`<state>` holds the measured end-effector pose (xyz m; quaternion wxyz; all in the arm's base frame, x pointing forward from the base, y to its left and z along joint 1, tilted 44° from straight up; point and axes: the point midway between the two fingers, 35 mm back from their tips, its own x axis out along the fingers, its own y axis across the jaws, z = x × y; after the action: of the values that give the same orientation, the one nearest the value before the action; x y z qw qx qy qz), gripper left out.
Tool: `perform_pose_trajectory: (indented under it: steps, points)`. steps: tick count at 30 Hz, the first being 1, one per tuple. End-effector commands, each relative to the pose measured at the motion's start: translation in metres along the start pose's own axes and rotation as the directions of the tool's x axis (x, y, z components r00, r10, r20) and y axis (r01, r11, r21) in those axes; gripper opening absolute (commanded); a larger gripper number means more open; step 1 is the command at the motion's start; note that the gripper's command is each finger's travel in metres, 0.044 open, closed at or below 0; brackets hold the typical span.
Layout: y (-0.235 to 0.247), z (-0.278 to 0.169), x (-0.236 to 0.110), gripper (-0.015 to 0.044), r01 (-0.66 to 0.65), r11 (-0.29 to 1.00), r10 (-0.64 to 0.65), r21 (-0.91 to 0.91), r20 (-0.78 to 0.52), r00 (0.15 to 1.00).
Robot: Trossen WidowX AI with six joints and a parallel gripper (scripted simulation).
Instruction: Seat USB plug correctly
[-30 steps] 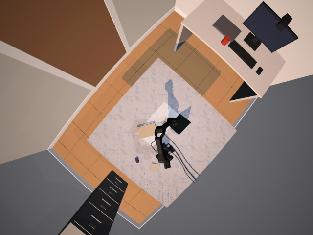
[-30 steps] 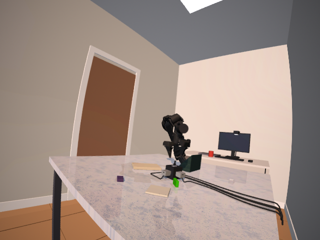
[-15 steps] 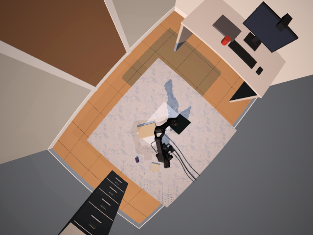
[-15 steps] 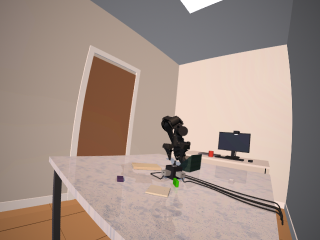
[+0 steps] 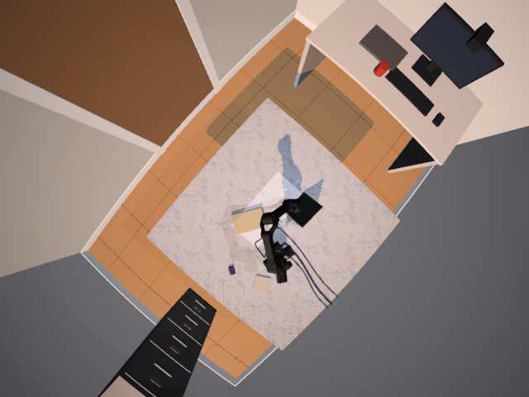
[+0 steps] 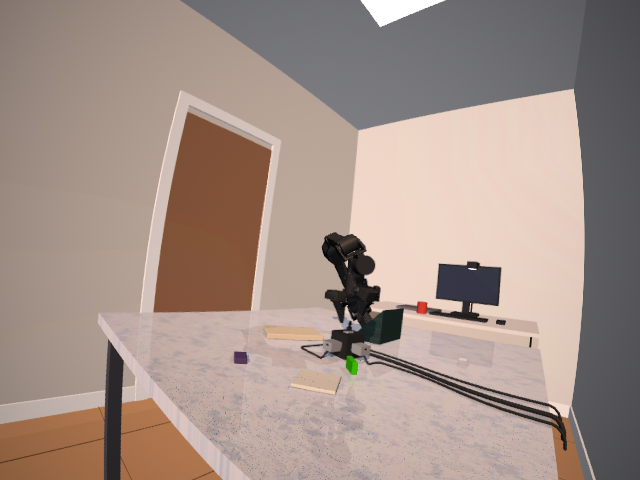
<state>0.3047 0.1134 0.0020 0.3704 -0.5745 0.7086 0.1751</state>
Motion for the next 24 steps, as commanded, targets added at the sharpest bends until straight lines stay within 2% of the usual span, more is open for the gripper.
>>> perform_pose_trajectory:
  steps: [1,10,13,24]
  points:
    - [0.0001,0.0001,-0.0003,0.0256,0.000,1.000,0.000,0.000,0.000,1.000]
    - [0.0001,0.0001,-0.0003,0.0020,0.000,1.000,0.000,0.000,0.000,1.000]
    - [0.0001,0.0001,-0.0003,0.0000,0.000,1.000,0.000,0.000,0.000,1.000]
    - [0.0001,0.0001,-0.0003,0.0000,0.000,1.000,0.000,0.000,0.000,1.000]
